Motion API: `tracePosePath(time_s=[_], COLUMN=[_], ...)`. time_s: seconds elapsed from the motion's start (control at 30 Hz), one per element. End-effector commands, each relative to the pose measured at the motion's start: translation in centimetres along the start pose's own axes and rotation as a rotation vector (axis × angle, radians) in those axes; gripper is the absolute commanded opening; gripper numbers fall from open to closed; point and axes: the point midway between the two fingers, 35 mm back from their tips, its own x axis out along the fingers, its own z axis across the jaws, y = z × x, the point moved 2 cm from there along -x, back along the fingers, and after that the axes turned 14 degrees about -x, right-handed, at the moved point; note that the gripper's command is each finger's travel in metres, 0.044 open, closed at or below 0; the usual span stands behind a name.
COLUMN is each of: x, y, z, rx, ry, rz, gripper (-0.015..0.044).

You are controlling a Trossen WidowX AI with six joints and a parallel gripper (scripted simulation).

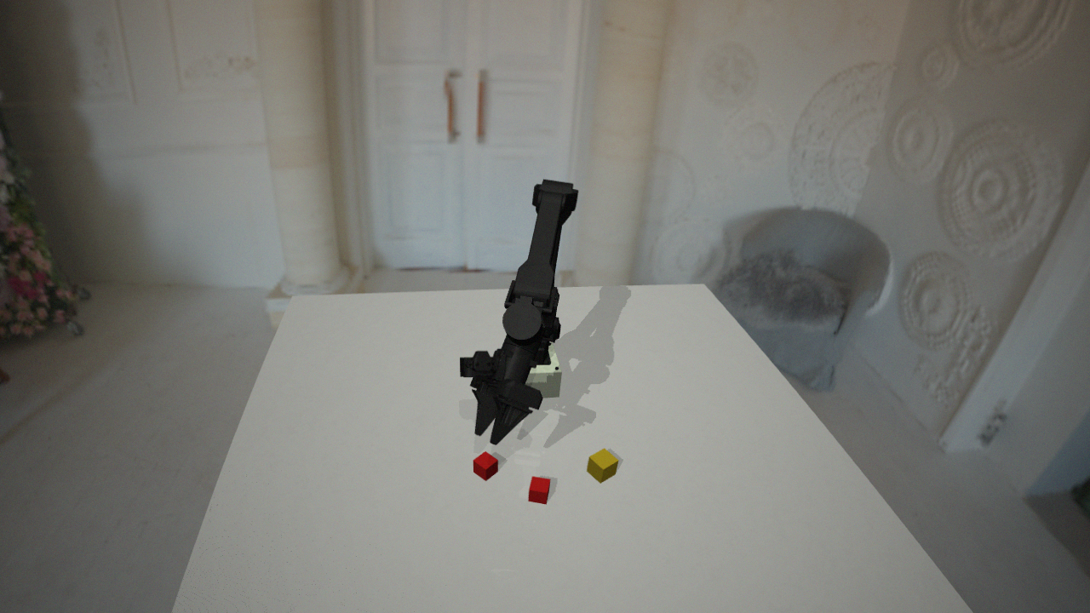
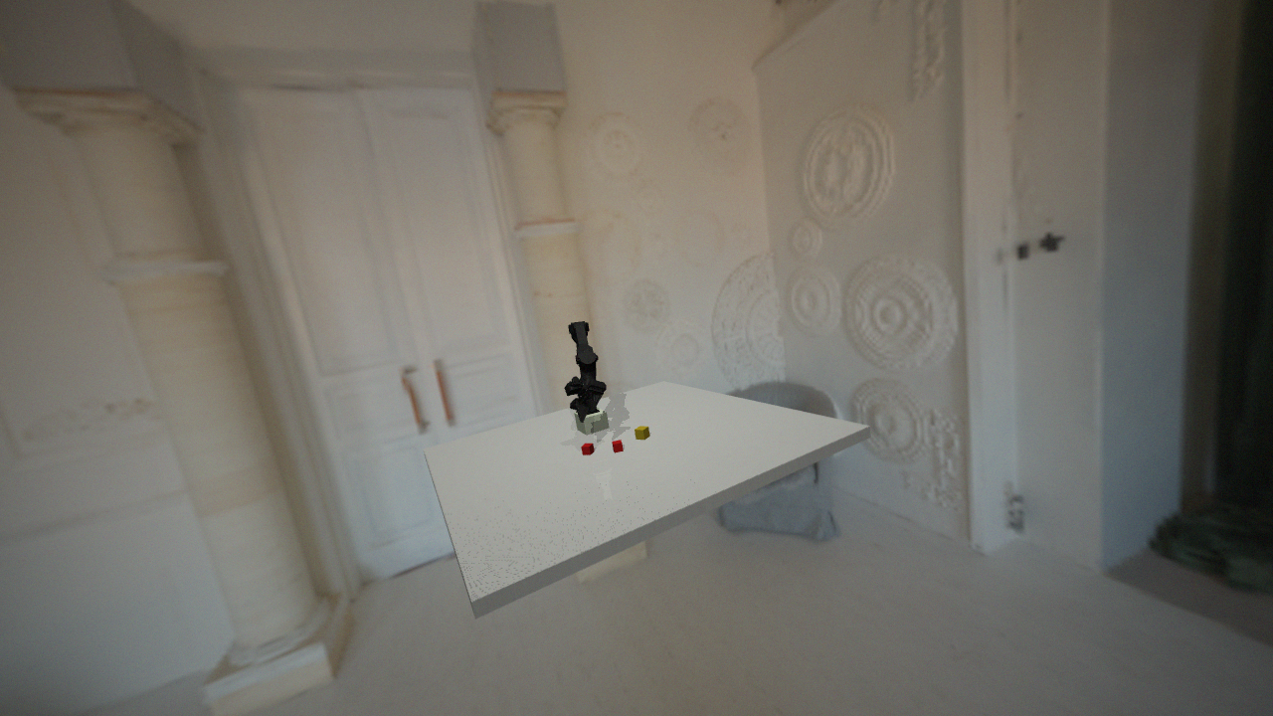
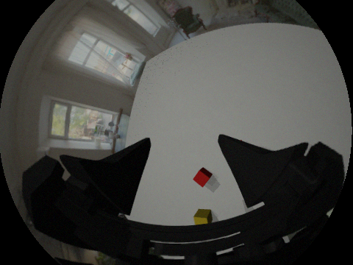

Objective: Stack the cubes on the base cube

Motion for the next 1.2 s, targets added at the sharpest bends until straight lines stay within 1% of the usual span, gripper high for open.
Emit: tracePosePath(time_s=[0.0, 0.13, 0.17, 0.43, 0.7, 0.93, 1.17], x=[0.0, 0.3, 0.3, 0.7, 0.8, 0.7, 0.4], y=[0.0, 0.5, 0.6, 1.7, 2.9, 3.9, 4.9], z=[0.0, 0.5, 0.7, 1.7, 2.7, 3.5, 4.2], rx=[-0.010, -0.212, -0.273, -0.755, -1.227, -1.627, -2.008], ry=[0.001, 0.020, 0.023, 0.020, -0.045, -0.159, -0.335], rz=[0.003, 0.058, 0.076, 0.224, 0.381, 0.517, 0.643], gripper=[0.0374, 0.0269, 0.0265, 0.0265, 0.0265, 0.0265, 0.0265])
